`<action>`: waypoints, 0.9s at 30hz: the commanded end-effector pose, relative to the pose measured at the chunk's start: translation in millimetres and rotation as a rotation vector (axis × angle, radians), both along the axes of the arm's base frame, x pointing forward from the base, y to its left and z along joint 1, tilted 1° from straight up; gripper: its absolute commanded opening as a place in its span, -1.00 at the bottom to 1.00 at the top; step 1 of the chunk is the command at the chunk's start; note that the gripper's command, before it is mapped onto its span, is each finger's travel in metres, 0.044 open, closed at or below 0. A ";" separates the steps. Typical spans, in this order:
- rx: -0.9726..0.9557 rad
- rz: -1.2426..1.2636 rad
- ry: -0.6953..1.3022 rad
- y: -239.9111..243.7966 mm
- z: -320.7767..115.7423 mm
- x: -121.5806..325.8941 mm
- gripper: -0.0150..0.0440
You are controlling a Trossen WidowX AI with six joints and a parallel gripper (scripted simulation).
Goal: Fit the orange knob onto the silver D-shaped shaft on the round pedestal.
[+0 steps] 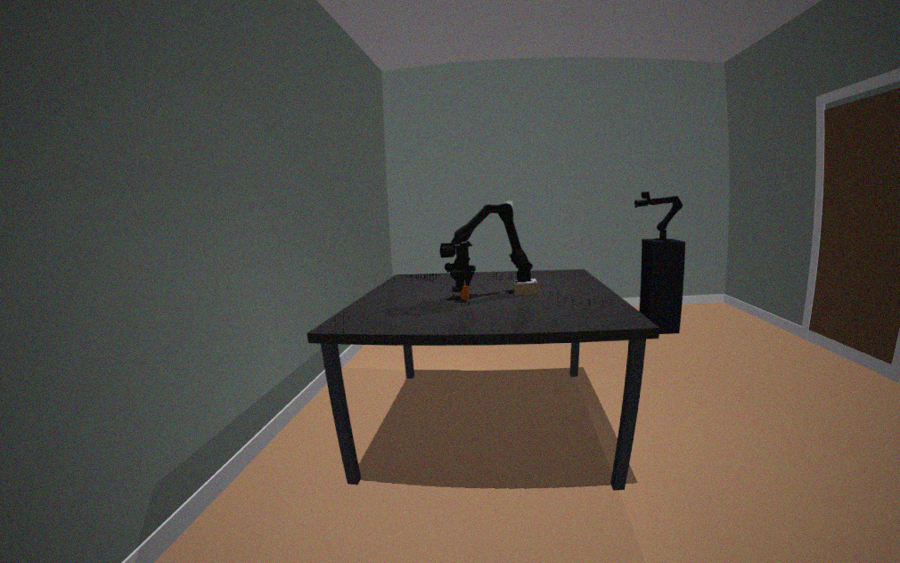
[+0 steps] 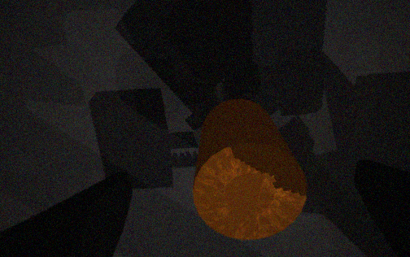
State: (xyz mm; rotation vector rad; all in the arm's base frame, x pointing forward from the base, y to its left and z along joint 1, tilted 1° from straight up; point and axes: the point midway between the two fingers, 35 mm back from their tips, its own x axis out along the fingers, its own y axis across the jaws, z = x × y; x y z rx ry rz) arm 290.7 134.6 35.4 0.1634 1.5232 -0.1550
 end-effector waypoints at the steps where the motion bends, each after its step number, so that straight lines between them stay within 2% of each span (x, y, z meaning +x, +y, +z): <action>1: -0.006 -0.003 0.000 -1.2 -6.4 0.0 1.00; 24: -0.006 -0.002 -0.001 -2.2 -40.3 -0.1 1.00; 27: -0.006 -0.002 -0.001 -2.2 -40.3 -0.1 0.73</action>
